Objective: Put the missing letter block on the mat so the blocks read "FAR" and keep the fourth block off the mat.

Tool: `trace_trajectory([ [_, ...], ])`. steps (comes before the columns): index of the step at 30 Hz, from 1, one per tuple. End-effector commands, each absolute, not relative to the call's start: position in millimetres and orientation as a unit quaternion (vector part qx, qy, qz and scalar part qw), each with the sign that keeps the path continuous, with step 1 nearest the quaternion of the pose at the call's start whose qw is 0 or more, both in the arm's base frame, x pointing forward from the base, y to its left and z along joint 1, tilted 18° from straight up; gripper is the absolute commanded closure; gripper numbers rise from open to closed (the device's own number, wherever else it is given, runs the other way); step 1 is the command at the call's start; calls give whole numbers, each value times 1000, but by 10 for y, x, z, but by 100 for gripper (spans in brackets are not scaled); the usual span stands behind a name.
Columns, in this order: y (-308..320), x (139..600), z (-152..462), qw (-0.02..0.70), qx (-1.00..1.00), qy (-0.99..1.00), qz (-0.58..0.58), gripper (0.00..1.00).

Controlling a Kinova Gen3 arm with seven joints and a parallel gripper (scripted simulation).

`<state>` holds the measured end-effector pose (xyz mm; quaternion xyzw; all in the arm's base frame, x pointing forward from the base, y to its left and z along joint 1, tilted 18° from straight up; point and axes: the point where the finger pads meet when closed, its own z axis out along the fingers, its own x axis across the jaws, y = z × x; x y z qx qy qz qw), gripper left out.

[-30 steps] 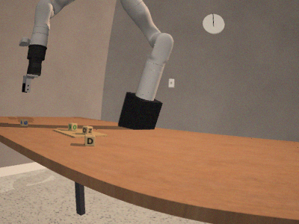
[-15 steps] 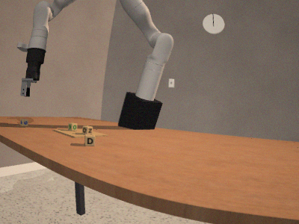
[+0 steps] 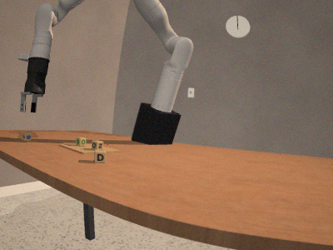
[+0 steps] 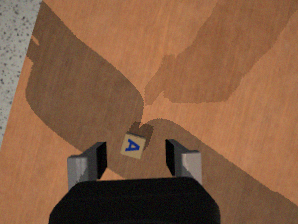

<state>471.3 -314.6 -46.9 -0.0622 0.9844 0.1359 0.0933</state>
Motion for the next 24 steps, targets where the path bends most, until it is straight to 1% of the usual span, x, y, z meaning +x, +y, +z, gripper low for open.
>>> trace_trajectory([
  [1, -3088, 4744, -495, 87, -37, 986, 138, 0],
  [13, -3061, 4756, -538, 75, 68, 985, 143, 0],
  [24, -3054, 4760, -546, 72, 92, 983, 143, 0],
])
